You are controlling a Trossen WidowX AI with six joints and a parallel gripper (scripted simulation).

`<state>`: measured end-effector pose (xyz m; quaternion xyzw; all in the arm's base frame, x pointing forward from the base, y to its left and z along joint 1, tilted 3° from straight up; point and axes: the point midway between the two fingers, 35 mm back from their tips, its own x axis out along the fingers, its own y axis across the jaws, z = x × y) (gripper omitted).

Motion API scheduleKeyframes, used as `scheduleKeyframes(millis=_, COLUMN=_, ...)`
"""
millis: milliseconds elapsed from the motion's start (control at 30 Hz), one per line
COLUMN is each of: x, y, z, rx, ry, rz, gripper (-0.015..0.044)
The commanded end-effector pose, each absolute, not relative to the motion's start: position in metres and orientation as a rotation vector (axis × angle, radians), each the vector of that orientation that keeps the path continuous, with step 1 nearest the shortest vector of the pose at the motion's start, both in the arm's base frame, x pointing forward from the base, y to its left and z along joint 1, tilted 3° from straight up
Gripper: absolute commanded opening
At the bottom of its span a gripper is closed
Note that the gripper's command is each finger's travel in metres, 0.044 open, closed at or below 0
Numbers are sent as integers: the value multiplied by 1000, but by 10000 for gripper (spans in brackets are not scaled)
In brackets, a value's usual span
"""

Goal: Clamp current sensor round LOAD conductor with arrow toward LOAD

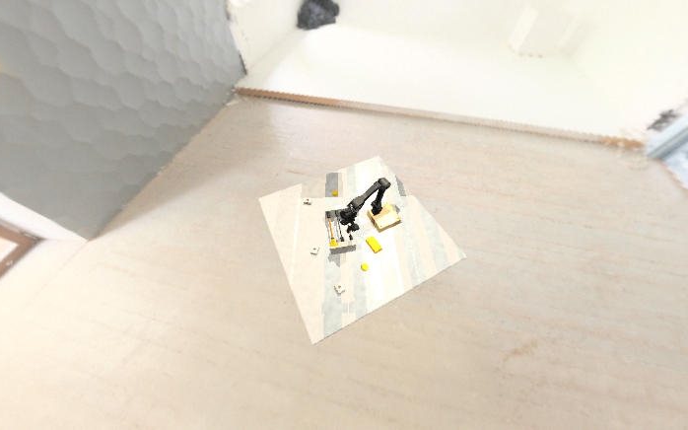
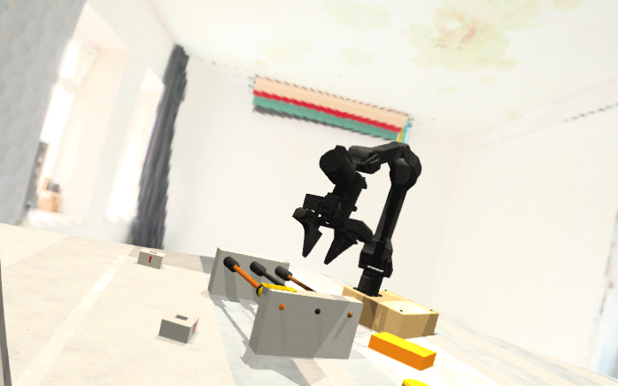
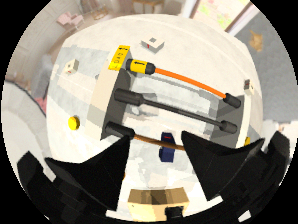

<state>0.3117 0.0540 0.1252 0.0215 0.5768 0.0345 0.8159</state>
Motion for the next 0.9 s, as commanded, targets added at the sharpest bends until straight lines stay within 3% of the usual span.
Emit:
scheduleKeyframes(millis=0, x=259, y=35, z=99, rx=109, ry=1269, rz=-24, gripper=282)
scheduleKeyframes(millis=167, x=220, y=23, z=75, rx=157, ry=1297, rz=-97, gripper=282)
scheduleKeyframes(millis=867, x=229, y=23, z=53, rx=157, ry=1296, rz=-97, gripper=282)
